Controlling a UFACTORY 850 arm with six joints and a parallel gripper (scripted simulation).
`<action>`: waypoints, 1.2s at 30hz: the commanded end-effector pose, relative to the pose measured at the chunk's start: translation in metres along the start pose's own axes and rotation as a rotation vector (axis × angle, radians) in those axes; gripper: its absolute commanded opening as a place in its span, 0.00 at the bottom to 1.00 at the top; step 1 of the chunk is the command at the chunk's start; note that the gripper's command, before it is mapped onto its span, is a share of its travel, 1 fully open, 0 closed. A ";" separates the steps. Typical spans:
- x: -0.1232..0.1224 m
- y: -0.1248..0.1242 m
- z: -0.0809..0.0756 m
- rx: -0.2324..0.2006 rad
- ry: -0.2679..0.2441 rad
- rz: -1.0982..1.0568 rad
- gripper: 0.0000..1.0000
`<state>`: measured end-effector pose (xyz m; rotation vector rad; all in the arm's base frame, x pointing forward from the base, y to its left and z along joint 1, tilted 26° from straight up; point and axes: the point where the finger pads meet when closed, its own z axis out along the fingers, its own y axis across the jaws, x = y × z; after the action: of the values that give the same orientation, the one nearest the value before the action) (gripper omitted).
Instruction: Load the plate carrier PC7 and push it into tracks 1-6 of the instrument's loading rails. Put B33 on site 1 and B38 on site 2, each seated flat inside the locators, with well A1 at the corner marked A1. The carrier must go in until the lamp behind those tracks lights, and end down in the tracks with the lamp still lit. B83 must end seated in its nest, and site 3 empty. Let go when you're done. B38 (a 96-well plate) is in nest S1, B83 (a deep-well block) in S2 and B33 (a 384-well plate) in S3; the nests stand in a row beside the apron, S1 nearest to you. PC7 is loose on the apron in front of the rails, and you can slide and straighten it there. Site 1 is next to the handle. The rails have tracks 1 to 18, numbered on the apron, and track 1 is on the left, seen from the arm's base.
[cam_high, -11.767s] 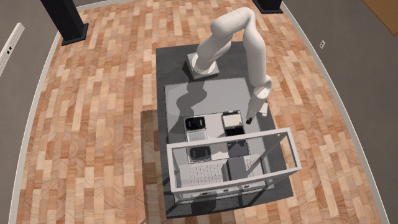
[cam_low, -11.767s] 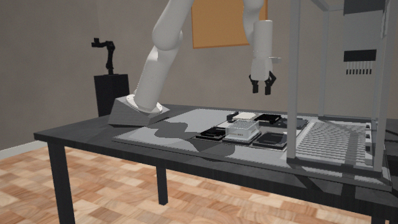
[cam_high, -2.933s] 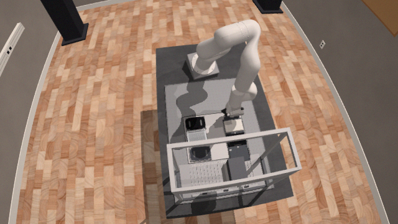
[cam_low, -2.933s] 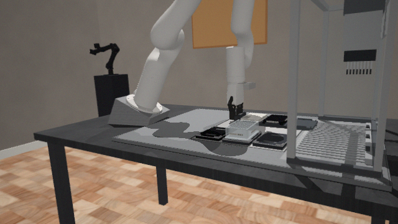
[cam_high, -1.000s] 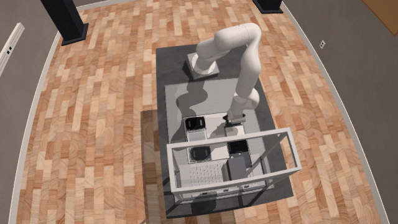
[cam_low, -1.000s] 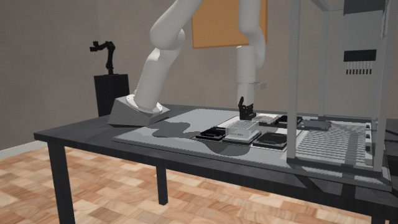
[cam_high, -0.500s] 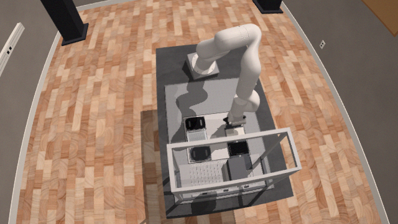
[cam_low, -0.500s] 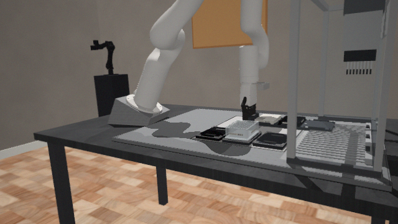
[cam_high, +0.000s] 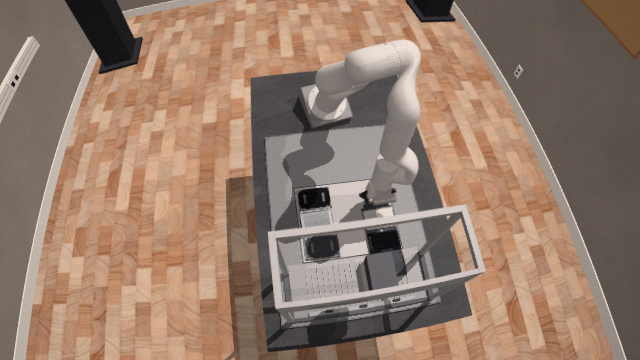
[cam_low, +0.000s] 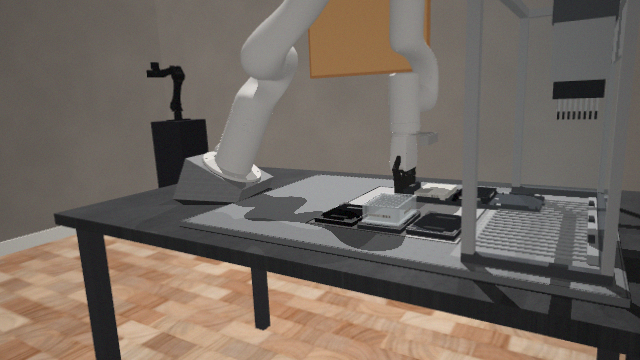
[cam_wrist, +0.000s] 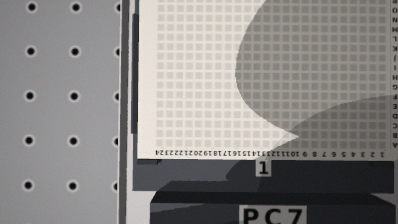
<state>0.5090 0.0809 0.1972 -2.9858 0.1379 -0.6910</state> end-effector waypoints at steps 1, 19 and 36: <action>0.005 0.000 0.000 -0.006 -0.001 0.000 0.82; 0.020 0.000 -0.001 -0.007 -0.001 0.000 0.82; 0.035 0.000 -0.001 -0.007 -0.001 0.000 0.82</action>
<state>0.5377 0.0776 0.2110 -2.9692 0.1330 -0.7039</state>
